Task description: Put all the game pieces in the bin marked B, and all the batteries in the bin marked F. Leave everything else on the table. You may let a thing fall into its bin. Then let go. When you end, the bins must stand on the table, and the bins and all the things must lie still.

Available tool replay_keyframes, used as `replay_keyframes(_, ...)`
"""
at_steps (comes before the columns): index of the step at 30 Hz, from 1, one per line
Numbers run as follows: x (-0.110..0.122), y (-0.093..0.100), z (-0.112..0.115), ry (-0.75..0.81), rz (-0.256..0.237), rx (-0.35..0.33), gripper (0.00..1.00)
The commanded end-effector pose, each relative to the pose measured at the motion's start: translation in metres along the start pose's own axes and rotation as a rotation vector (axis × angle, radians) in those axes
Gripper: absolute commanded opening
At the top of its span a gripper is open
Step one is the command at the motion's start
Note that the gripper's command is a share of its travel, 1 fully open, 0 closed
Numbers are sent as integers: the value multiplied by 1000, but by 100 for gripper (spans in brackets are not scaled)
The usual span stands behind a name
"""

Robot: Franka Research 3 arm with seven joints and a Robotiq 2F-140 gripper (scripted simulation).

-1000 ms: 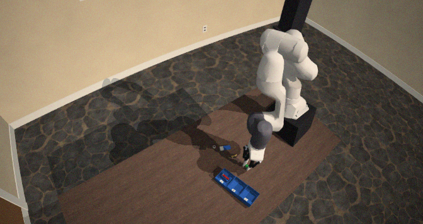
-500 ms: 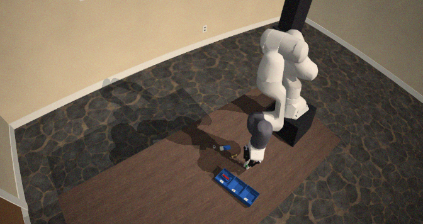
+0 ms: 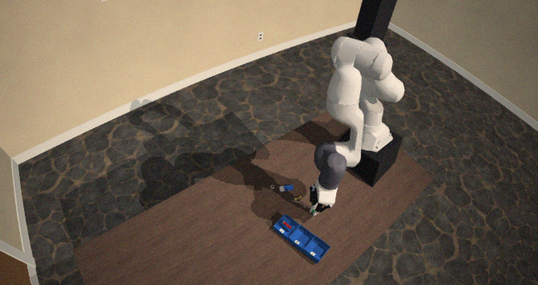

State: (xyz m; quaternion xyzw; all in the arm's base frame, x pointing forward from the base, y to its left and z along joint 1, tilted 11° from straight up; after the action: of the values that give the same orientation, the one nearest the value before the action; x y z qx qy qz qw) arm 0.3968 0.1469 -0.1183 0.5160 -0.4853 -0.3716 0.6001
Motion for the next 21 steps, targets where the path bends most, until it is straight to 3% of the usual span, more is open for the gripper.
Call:
replay_keyframes(1, 1, 0, 1, -5, 0, 0, 7)
replay_keyframes(11, 1, 0, 1, -5, 0, 0, 7)
replay_keyframes(21, 1, 33, 1, -5, 0, 0, 7)
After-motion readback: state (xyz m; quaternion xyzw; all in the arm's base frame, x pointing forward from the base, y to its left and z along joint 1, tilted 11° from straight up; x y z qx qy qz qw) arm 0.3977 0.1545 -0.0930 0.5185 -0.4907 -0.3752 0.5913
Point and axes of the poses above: the point where the finger pads meet when closed, its own y axis back along the fingers, its own x axis across the jaws, z = x × y, the point moved 1 cm from there along y, back along the fingers, and after that the axes turned 4 degrees about y, right-handed, at the moved point
